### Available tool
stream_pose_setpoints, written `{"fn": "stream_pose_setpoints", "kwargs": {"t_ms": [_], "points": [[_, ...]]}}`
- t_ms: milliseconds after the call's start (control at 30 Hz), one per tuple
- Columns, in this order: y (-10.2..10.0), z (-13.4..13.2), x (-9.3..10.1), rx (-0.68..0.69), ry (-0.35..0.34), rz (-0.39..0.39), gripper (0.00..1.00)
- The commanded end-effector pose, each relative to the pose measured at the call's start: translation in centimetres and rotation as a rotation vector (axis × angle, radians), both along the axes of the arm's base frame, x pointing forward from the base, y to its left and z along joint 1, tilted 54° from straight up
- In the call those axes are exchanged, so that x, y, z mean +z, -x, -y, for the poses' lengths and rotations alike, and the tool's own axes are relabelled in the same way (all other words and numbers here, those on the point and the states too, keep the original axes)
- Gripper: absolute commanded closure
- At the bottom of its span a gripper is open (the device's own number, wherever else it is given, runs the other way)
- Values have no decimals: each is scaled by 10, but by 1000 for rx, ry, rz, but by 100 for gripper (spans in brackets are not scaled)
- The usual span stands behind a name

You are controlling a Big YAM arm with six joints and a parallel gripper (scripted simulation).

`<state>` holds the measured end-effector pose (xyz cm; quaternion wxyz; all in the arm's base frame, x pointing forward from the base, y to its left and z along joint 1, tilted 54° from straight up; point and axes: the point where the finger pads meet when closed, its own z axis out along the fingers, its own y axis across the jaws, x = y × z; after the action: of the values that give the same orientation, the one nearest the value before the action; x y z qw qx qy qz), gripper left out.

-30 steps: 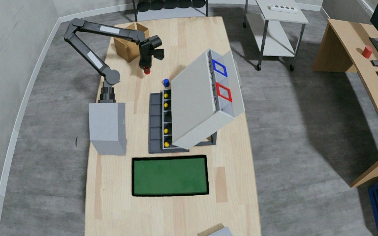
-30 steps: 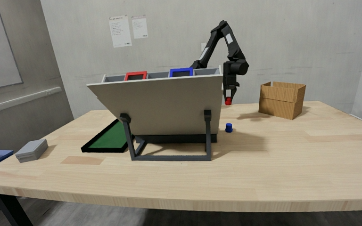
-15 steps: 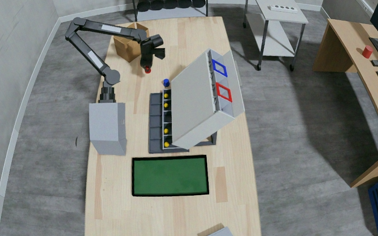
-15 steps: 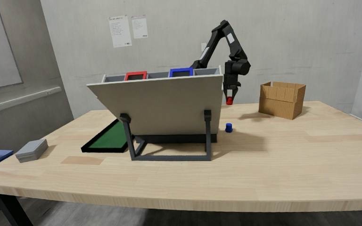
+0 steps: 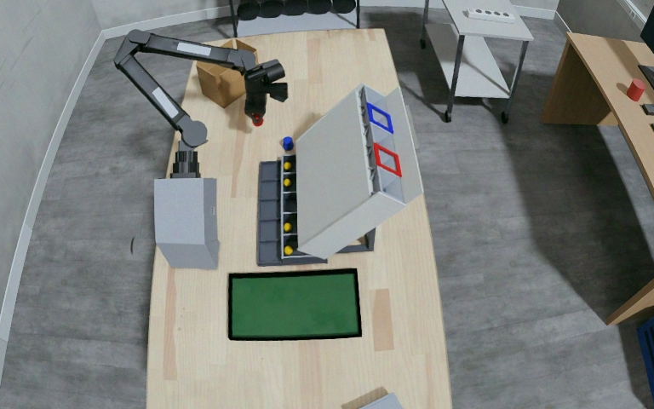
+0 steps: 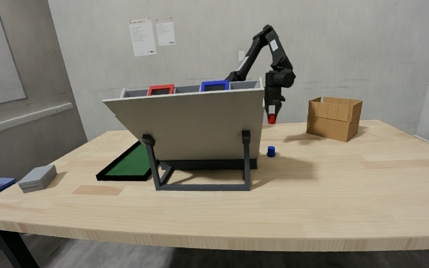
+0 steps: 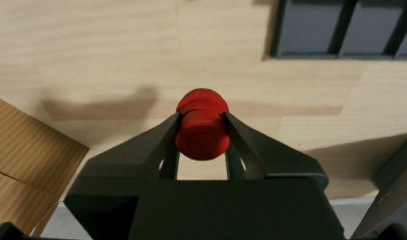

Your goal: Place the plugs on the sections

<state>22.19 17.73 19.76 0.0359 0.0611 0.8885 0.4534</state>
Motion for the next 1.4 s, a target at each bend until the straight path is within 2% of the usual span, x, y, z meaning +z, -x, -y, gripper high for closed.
{"fn": "stream_pose_setpoints", "kwargs": {"t_ms": [0, 333, 400, 900, 1367], "points": [[-7, 25, -25, -4, 15, 16, 100], [-8, 88, -110, -5, 13, 28, 100], [-8, 88, -110, -5, 13, 28, 100], [-17, 167, -205, -14, 13, 49, 100], [-17, 173, -212, -11, 17, 53, 100]]}}
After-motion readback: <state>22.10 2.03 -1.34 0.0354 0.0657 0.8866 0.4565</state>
